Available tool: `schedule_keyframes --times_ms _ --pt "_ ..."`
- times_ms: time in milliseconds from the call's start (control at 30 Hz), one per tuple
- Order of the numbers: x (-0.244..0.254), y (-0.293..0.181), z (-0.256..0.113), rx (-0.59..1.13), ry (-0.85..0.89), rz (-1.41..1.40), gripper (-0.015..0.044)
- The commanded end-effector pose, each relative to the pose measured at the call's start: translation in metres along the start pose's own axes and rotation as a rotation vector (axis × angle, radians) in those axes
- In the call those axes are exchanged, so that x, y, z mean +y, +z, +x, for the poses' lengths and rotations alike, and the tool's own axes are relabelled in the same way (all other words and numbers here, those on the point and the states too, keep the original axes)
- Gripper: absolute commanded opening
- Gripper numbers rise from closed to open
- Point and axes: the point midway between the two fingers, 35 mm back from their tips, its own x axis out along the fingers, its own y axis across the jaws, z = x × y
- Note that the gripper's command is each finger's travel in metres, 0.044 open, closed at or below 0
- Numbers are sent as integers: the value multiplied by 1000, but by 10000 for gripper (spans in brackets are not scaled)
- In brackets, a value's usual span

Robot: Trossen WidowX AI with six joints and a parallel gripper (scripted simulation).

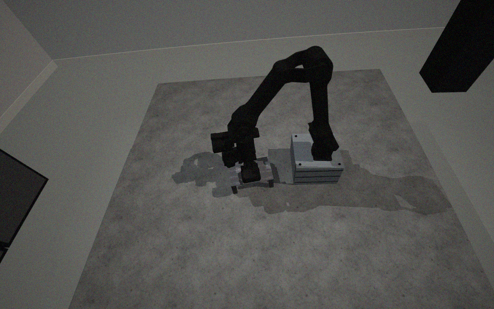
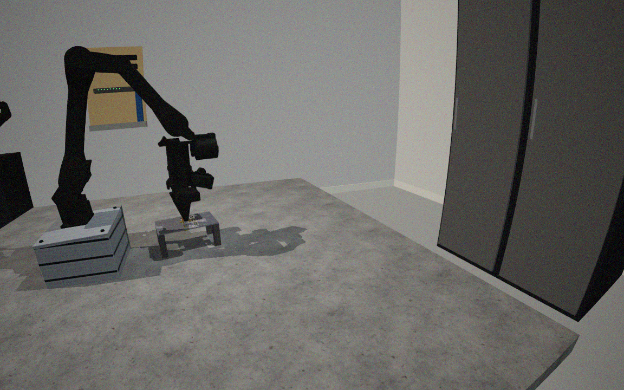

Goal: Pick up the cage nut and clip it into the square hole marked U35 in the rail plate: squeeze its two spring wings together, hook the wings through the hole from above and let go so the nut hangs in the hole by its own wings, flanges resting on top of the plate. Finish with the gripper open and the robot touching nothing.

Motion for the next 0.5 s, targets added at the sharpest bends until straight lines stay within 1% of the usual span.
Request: schedule_keyframes --times_ms 0,300,400,467 --pt "0 0 0 0 0 0 209" --pt "0 0 0 0 0 0 440" --pt "1 1 -2 -7 2 3 440" --pt "2 4 -15 -13 3 7 440"
